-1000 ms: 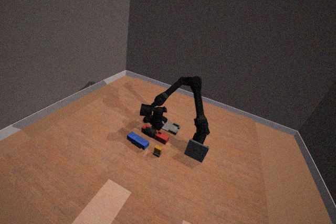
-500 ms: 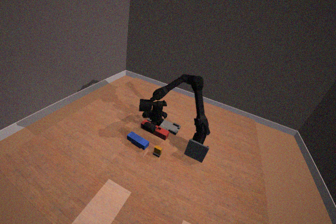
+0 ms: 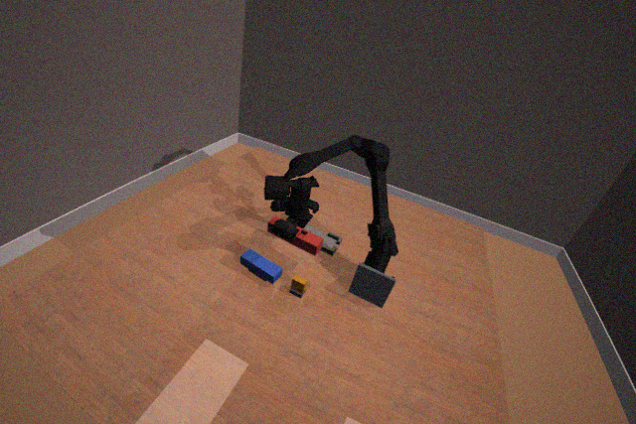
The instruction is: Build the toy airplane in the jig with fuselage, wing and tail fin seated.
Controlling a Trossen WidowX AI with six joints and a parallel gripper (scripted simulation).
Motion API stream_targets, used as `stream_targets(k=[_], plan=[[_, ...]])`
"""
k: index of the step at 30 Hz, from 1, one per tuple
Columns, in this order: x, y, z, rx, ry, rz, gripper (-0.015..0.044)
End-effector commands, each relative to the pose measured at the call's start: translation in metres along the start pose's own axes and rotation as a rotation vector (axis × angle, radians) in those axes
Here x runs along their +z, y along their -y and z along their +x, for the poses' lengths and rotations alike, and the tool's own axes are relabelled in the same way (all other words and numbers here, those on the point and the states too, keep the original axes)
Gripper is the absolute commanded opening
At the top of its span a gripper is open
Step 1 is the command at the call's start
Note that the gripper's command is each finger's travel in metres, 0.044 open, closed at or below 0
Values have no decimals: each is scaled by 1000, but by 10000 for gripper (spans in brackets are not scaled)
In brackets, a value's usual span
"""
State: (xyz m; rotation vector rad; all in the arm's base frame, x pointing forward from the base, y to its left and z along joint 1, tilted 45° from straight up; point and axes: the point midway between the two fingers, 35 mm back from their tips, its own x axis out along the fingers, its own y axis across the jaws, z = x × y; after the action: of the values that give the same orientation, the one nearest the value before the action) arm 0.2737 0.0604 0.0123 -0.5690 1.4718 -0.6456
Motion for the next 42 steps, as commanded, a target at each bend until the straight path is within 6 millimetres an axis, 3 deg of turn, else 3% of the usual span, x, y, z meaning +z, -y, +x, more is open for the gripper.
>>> stream_targets(k=[1,8,12,42], plan=[[1,1,-16,15,9,16,0],[-3,4,-38,11,8,17,0],[-3,5,-40,11,8,17,0],[14,89,1,28,13,-42,0]])
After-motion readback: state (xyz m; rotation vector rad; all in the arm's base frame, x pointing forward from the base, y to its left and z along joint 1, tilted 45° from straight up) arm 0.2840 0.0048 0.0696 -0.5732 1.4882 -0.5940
